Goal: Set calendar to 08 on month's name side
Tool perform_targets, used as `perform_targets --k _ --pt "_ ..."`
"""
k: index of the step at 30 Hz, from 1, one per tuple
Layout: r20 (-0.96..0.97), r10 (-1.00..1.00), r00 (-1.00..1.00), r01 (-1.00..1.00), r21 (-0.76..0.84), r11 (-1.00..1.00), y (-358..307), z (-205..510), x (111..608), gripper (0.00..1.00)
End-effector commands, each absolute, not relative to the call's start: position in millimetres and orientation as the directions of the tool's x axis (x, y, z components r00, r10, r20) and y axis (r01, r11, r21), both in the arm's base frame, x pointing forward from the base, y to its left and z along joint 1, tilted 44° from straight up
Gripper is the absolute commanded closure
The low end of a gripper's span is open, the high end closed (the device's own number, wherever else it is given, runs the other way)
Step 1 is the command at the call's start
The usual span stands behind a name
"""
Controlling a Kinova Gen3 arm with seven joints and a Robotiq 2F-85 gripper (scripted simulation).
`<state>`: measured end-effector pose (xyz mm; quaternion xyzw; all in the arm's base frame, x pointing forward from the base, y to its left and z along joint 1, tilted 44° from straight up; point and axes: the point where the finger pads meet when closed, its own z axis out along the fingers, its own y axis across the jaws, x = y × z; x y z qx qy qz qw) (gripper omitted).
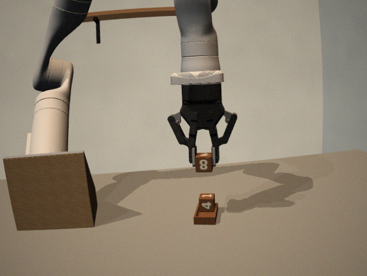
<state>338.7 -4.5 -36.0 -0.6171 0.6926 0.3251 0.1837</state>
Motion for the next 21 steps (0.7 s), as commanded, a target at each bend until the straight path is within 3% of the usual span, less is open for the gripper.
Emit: perform_targets --k 1,21 --pt "-0.654 -0.736 -0.175 -0.974 0.226 0.031 -5 -35 339 0.72" --pt "-0.494 -0.667 -0.558 -0.811 0.495 0.311 23 -15 338 0.72"
